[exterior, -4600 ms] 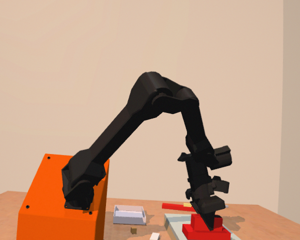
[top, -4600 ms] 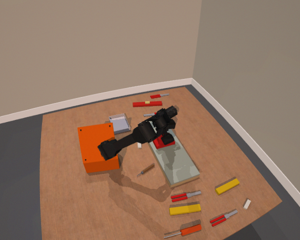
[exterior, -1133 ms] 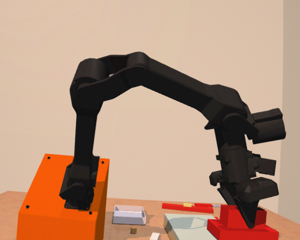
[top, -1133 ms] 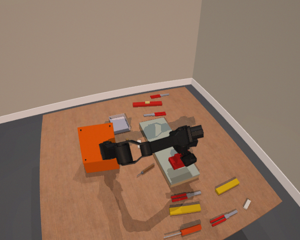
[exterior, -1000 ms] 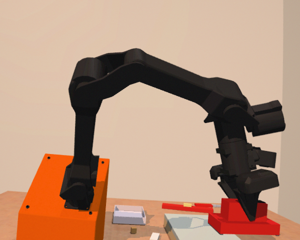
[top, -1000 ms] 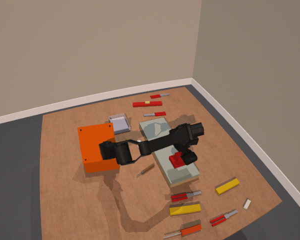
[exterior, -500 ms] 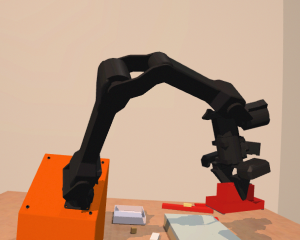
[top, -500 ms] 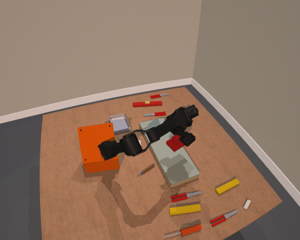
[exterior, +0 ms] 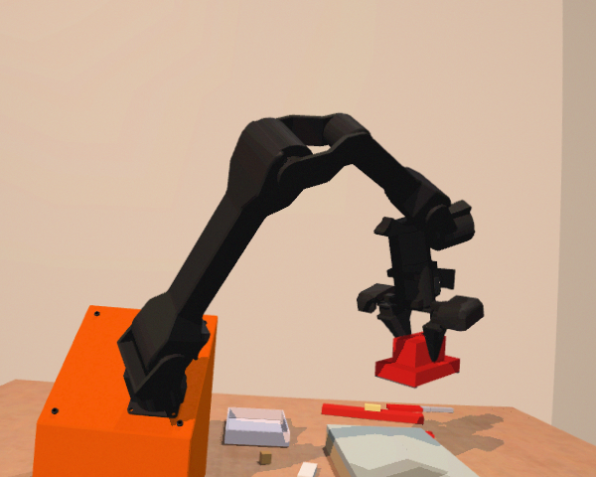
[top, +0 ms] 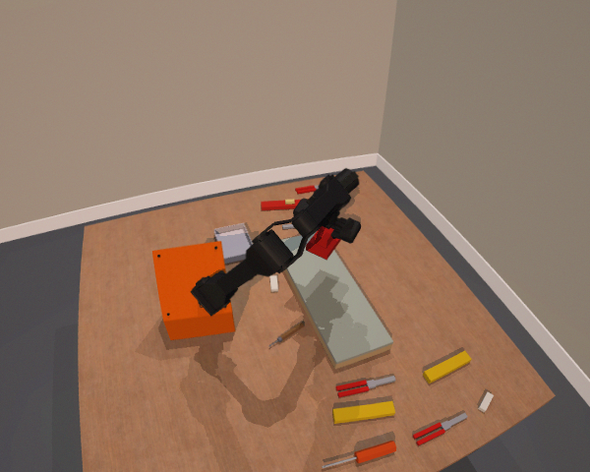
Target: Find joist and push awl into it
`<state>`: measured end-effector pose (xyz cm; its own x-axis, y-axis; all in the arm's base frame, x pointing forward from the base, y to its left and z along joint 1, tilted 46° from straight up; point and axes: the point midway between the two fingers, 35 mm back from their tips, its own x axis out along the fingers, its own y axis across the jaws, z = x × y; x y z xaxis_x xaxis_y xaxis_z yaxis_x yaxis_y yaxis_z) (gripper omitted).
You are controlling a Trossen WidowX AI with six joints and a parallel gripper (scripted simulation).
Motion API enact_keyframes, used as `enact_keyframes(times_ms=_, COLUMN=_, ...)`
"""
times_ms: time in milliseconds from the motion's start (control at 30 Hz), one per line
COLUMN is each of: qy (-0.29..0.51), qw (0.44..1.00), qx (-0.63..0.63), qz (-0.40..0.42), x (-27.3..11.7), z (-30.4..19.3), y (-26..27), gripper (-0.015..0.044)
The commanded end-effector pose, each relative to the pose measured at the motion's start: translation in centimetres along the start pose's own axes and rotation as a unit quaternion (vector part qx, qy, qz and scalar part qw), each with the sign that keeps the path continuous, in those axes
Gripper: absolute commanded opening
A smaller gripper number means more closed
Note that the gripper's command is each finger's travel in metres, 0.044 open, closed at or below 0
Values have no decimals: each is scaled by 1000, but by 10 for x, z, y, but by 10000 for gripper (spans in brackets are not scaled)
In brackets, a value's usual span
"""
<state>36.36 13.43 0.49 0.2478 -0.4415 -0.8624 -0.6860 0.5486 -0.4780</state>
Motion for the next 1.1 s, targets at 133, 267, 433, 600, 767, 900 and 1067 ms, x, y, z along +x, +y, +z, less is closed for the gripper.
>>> enact_keyframes(times_ms=133, qy=-9, qw=995, qx=-91, qz=35, x=8, z=26, y=74, gripper=0)
enact_keyframes(times_ms=267, qy=-6, qw=989, qx=-137, qz=51, x=14, z=31, y=113, gripper=0)
enact_keyframes(times_ms=433, qy=-1, qw=979, qx=-194, qz=70, x=22, z=31, y=162, gripper=0)
enact_keyframes(times_ms=600, qy=7, qw=965, qx=-249, qz=86, x=31, z=25, y=210, gripper=0)
enact_keyframes(times_ms=767, qy=18, qw=948, qx=-301, qz=99, x=41, z=13, y=255, gripper=0)
enact_keyframes(times_ms=900, qy=29, qw=933, qx=-342, qz=108, x=51, z=0, y=289, gripper=0)
enact_keyframes(times_ms=1067, qy=45, qw=912, qx=-391, qz=117, x=63, z=-22, y=327, gripper=0)
